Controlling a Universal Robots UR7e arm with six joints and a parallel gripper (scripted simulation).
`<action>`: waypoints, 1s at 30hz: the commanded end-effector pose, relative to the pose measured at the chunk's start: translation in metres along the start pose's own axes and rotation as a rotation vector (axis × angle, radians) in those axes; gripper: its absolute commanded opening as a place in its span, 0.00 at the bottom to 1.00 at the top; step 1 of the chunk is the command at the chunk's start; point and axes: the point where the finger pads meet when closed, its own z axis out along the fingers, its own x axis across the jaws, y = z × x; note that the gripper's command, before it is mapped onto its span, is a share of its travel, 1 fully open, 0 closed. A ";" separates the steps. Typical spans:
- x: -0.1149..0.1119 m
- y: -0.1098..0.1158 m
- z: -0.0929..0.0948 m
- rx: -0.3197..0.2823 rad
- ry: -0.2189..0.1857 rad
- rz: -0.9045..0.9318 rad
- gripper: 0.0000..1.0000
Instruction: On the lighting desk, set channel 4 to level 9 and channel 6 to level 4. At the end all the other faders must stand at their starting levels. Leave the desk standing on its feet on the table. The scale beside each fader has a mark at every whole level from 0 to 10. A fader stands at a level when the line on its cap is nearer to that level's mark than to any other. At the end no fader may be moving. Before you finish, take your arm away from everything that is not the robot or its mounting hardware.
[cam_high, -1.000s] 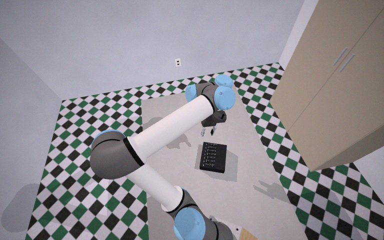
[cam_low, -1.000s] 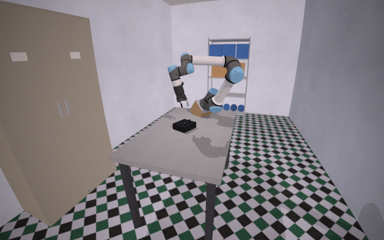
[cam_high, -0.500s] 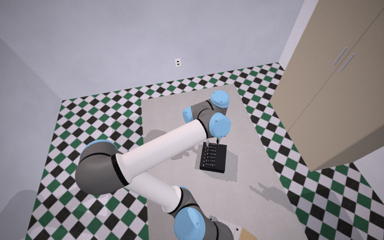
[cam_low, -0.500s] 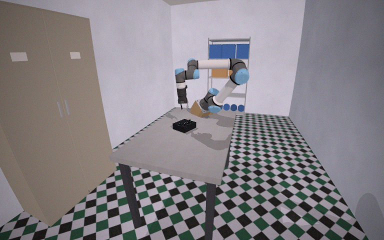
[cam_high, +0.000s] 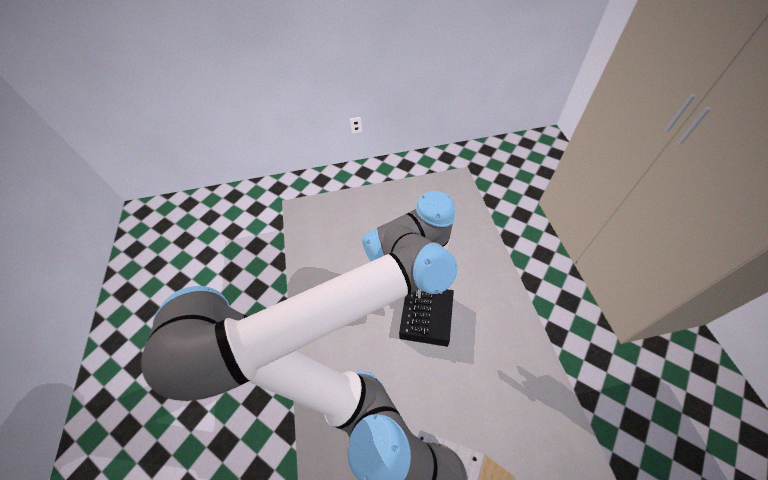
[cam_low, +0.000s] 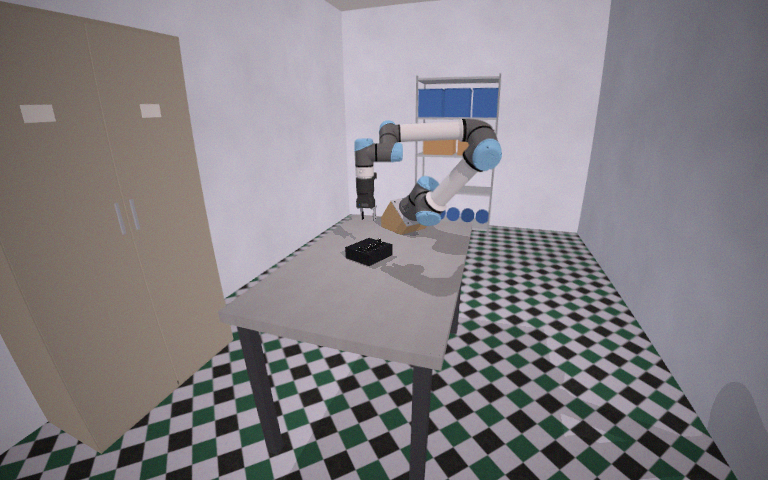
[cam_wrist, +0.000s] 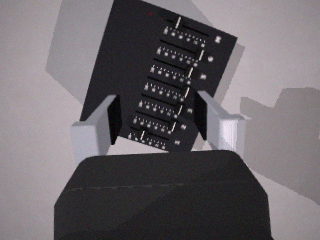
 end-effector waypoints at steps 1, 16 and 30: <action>-0.001 -0.001 0.000 -0.001 -0.004 0.003 1.00; 0.003 0.001 0.002 -0.005 -0.001 -0.077 1.00; 0.027 0.010 0.014 -0.030 0.014 -0.518 1.00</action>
